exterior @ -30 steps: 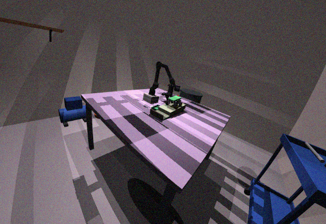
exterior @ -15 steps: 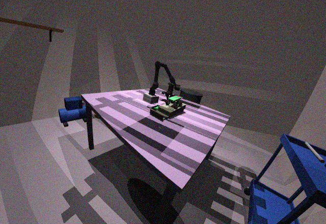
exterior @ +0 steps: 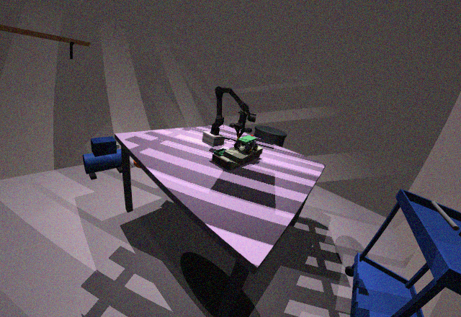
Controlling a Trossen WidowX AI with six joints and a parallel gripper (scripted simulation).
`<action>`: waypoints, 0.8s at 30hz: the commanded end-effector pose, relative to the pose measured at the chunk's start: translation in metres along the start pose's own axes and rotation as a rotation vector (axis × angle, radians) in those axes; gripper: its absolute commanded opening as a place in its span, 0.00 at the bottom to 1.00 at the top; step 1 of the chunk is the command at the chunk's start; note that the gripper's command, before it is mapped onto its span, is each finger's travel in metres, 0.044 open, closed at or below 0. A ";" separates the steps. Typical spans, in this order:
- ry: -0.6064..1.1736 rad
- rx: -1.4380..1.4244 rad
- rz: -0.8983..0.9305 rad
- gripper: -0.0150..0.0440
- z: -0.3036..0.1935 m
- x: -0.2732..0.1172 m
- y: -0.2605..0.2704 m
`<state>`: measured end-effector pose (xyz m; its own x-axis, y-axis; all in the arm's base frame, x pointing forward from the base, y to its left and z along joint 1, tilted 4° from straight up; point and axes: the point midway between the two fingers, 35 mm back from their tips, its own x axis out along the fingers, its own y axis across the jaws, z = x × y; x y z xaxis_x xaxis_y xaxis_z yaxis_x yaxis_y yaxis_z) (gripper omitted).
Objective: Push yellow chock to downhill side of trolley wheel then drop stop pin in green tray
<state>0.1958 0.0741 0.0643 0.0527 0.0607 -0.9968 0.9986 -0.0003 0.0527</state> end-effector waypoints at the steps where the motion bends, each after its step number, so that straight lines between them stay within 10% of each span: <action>1: 0.007 -0.004 0.008 0.25 -0.001 -0.014 0.001; 24: 0.008 -0.004 0.009 0.25 -0.003 -0.080 0.003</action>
<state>0.1954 0.0721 0.1420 0.0636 0.0644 -0.9959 0.9980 0.0008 0.0638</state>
